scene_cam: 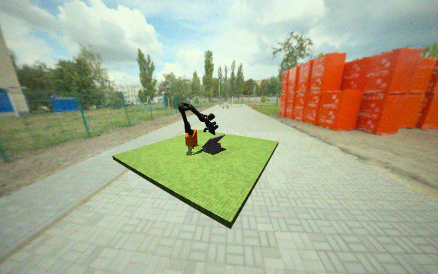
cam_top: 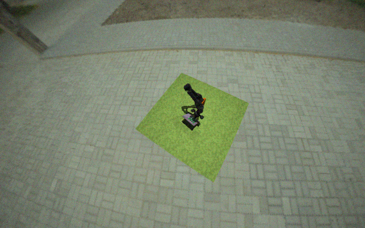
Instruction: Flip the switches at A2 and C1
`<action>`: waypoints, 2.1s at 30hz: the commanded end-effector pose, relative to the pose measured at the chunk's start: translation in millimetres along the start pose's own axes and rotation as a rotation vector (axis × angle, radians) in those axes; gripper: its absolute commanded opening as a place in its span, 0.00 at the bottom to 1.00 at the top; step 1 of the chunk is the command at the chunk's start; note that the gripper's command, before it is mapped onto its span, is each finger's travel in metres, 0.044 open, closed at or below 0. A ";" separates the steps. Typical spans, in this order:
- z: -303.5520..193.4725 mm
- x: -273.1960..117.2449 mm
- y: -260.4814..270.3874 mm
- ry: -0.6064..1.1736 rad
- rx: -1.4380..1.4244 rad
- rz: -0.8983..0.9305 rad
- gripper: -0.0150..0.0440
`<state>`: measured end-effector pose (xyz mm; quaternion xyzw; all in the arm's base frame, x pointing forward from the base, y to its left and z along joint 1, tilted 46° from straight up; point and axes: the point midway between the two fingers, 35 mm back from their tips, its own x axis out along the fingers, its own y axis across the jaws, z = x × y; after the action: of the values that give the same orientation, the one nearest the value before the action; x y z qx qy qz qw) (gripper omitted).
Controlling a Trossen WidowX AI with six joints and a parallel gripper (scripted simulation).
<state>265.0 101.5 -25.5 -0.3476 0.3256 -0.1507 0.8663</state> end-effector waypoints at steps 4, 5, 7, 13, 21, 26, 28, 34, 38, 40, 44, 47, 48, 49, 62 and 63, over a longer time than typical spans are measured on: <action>6.5 -28.1 -5.8 -0.014 0.011 -0.014 0.25; 6.5 -28.1 -5.8 -0.014 0.011 -0.014 0.25; 4.8 -28.1 -4.6 -0.014 0.011 -0.013 0.25; -57.9 -27.6 20.7 -0.010 0.011 -0.008 0.25; -74.8 -22.6 24.0 -0.013 0.011 -0.008 0.25; -75.1 5.1 23.0 -0.036 0.010 -0.011 0.25; -74.8 8.5 21.5 -0.040 0.010 -0.014 0.25; -74.8 8.9 21.5 -0.040 0.010 -0.014 0.25; -74.5 16.5 20.6 -0.041 0.010 -0.016 0.25; -74.4 18.0 20.3 -0.042 0.010 -0.017 0.25; -74.5 20.4 20.6 -0.041 0.010 -0.016 0.25; -74.6 24.2 20.8 -0.040 0.010 -0.016 0.25; -74.6 25.8 20.8 -0.040 0.010 -0.016 0.25; -74.6 27.4 20.8 -0.040 0.009 -0.016 0.25; -74.6 32.8 20.4 -0.041 0.009 -0.016 0.25; -74.6 32.8 20.4 -0.041 0.009 -0.016 0.25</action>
<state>240.3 62.5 -94.6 -0.3483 0.3028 -0.1541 0.8736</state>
